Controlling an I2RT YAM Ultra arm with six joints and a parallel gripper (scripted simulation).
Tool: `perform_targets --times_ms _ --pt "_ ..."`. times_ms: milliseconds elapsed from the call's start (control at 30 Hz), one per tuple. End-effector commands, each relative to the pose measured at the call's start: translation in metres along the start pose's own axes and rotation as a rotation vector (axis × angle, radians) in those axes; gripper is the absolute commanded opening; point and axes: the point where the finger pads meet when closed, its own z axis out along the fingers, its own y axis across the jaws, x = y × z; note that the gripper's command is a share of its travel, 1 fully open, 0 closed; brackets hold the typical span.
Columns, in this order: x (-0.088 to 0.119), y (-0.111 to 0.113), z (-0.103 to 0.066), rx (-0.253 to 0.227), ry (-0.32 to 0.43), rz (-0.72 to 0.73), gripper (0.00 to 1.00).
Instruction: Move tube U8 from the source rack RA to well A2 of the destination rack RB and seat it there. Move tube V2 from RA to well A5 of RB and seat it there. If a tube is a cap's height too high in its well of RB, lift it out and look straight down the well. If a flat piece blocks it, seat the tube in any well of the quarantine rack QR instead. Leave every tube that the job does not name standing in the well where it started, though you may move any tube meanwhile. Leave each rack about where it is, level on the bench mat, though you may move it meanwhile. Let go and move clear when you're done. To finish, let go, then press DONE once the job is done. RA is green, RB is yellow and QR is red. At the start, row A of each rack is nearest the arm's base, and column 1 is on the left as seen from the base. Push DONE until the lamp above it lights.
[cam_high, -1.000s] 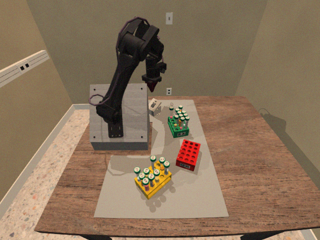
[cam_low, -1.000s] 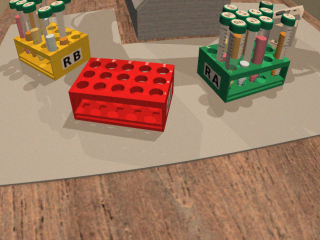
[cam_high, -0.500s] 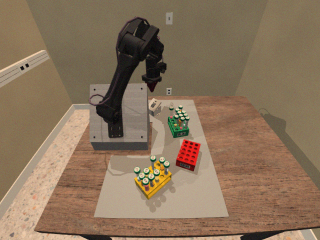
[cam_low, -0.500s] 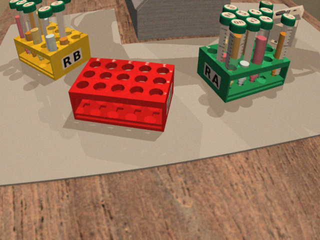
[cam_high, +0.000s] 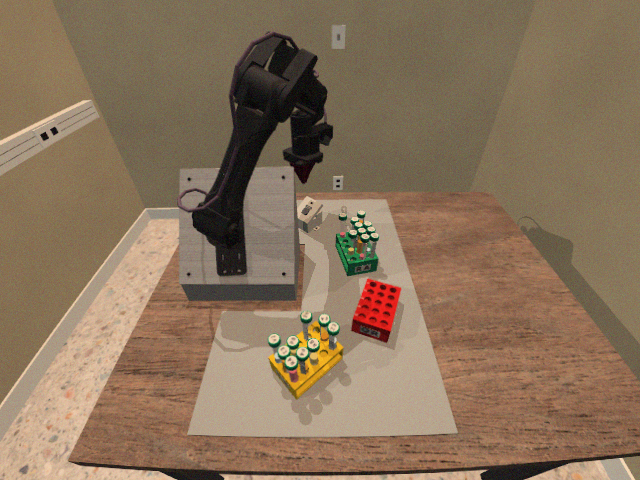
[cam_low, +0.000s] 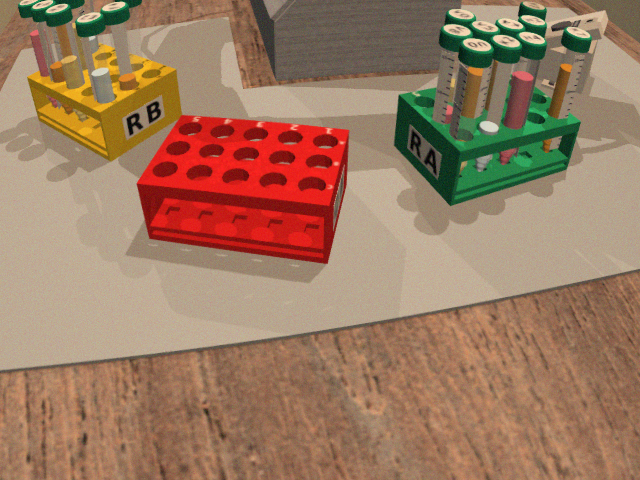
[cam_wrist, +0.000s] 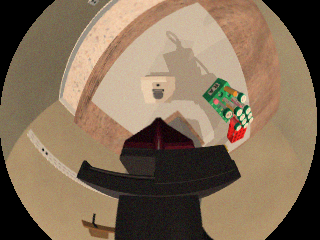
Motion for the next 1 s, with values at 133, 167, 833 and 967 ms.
perform_targets --times_ms 133,167,833,967 --pt "0.005 0.001 0.021 0.011 0.011 -0.008 0.0" --pt "0.005 0.001 0.024 0.011 0.012 -0.008 0.0" --pt "0.003 0.001 0.062 0.012 0.01 -0.011 0.0" --pt "0.002 0.001 0.07 0.011 0.012 -0.009 0.0"
